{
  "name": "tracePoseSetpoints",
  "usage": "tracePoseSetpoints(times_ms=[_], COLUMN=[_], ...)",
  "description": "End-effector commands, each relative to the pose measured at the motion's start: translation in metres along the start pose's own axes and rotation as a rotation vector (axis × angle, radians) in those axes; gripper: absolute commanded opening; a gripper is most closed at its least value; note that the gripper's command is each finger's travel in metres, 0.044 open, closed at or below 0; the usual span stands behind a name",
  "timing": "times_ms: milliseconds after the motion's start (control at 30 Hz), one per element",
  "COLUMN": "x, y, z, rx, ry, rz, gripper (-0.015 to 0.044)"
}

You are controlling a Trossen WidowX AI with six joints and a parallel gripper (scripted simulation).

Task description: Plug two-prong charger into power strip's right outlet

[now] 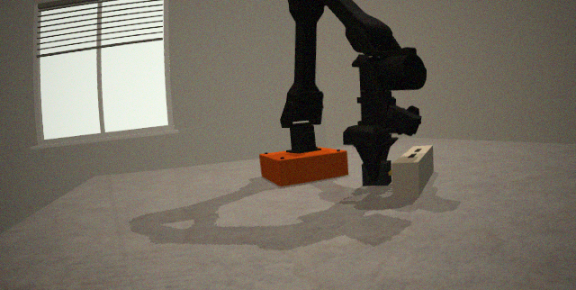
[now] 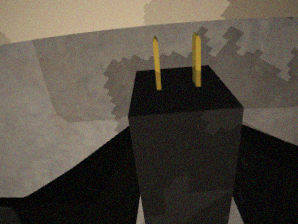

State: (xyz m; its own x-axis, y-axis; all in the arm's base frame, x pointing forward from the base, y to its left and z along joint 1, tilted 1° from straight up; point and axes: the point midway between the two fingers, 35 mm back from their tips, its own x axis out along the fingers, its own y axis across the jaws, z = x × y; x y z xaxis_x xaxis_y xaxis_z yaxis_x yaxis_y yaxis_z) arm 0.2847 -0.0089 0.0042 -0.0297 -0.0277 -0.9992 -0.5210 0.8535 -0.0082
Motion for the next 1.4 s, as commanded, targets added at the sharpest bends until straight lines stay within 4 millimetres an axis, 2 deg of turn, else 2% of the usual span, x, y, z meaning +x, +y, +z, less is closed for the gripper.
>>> tracePoseSetpoints(times_ms=[0,1367], x=[-0.0017,-0.0020], y=[-0.0014,-0.0015], z=[0.0018,0.0052], rx=[-0.003,-0.003], ry=[-0.002,-0.003], rz=[-0.004,-0.004], gripper=[0.0000,0.0000])
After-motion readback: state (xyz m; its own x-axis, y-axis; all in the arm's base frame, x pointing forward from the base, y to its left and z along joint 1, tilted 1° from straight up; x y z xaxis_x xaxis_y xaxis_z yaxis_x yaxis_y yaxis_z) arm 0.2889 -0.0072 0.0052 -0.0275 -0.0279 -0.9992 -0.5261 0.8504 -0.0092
